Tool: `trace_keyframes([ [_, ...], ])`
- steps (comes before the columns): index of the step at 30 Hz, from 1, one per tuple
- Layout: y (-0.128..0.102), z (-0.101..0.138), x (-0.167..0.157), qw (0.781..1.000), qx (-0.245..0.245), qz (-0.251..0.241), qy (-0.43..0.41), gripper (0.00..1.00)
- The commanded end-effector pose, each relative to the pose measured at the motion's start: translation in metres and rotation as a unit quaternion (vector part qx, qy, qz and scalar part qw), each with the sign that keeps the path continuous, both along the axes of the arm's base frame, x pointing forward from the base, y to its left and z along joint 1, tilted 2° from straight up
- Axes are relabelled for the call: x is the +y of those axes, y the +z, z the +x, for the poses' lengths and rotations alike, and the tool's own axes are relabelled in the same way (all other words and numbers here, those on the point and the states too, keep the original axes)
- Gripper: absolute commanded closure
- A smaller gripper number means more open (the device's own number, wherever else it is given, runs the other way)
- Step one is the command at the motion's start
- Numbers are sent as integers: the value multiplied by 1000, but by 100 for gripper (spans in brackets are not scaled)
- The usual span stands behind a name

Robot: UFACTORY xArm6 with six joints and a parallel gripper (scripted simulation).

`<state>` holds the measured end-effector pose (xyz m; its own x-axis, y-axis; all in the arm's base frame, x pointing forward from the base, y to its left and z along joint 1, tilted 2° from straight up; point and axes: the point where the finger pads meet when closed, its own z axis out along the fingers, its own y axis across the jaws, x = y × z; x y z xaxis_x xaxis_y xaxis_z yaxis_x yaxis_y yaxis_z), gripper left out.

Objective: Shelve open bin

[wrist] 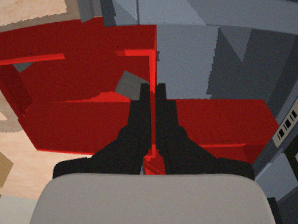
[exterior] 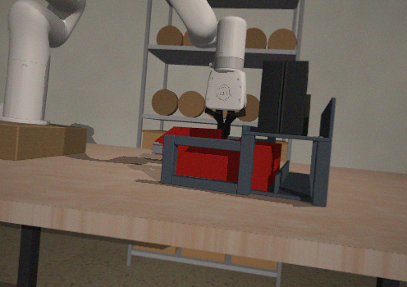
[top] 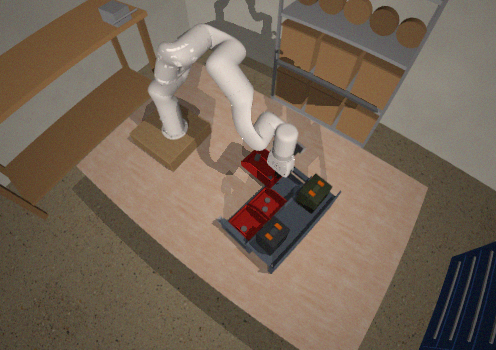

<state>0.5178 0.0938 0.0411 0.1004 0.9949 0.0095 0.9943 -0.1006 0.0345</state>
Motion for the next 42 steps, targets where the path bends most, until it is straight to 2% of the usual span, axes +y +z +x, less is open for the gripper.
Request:
trace_keyframes([
  [1,2,2,0,1000,-2,0,0,100],
  [3,2,2,0,1000,-2,0,0,100],
  [4,2,2,0,1000,-2,0,0,67],
  [42,2,2,0,1000,-2,0,0,67],
])
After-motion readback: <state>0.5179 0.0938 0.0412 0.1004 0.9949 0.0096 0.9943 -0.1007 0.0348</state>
